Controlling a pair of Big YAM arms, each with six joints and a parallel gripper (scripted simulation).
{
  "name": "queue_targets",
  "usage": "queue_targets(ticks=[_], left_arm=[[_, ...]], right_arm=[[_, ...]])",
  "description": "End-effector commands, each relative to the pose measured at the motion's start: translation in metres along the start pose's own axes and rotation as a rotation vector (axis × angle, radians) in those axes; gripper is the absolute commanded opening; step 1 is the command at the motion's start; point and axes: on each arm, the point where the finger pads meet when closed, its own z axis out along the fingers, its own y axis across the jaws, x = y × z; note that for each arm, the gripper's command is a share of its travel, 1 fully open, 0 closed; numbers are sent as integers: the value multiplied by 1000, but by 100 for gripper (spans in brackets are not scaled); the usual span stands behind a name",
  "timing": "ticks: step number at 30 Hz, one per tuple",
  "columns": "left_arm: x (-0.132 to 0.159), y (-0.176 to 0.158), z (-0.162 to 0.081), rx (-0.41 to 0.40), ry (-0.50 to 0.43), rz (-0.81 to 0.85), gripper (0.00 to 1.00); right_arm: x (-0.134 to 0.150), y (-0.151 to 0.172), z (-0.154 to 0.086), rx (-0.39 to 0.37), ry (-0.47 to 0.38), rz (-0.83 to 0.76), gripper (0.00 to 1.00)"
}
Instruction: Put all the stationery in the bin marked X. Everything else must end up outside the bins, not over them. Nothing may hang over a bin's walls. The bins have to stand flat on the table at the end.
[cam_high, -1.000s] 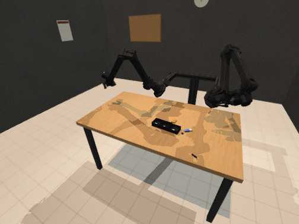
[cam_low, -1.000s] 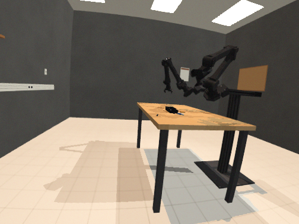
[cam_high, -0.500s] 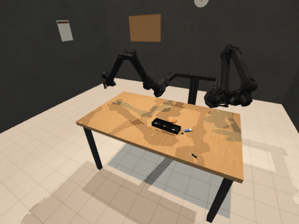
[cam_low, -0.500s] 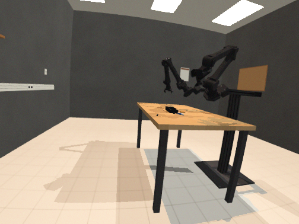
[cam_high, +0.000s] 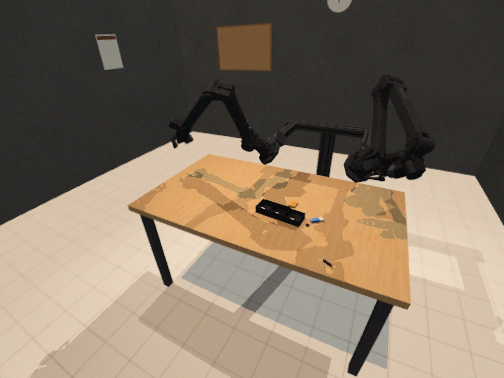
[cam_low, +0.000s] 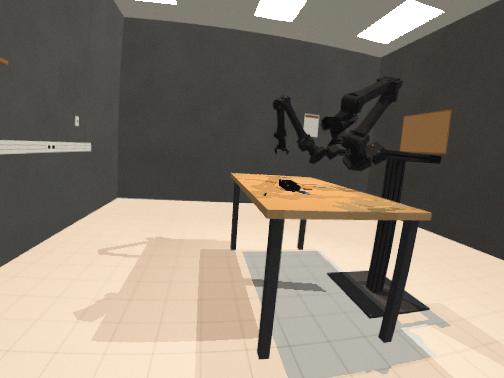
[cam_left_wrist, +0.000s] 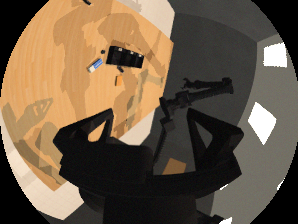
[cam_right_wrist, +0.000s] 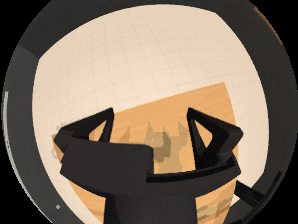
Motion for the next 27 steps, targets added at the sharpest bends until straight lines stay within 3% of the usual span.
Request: queue_targets(ticks=[1,3,12,15,17,23,26,27], left_arm=[[3,0,0,-1,0,-29,100],[3,0,0,-1,0,-29,100],[3,0,0,-1,0,-29,100],[3,0,0,-1,0,-29,100],[3,0,0,-1,0,-29,100],[3,0,0,-1,0,-29,100],[3,0,0,-1,0,-29,100],[3,0,0,-1,0,-29,100]], right_arm=[[-8,38,-3,-70,8,-88,100],[-5,58,-12,-121,12,-153,100],[16,98,-20,-186,36,-250,100],[29,119,-27,-256,64,-340,100],[33,128,-30,-258,59,-347,100],[55,164,-45,-370,83,-482,100],[65,166,-39,-391,106,-520,100],[64,176,-49,-414,95,-539,100]])
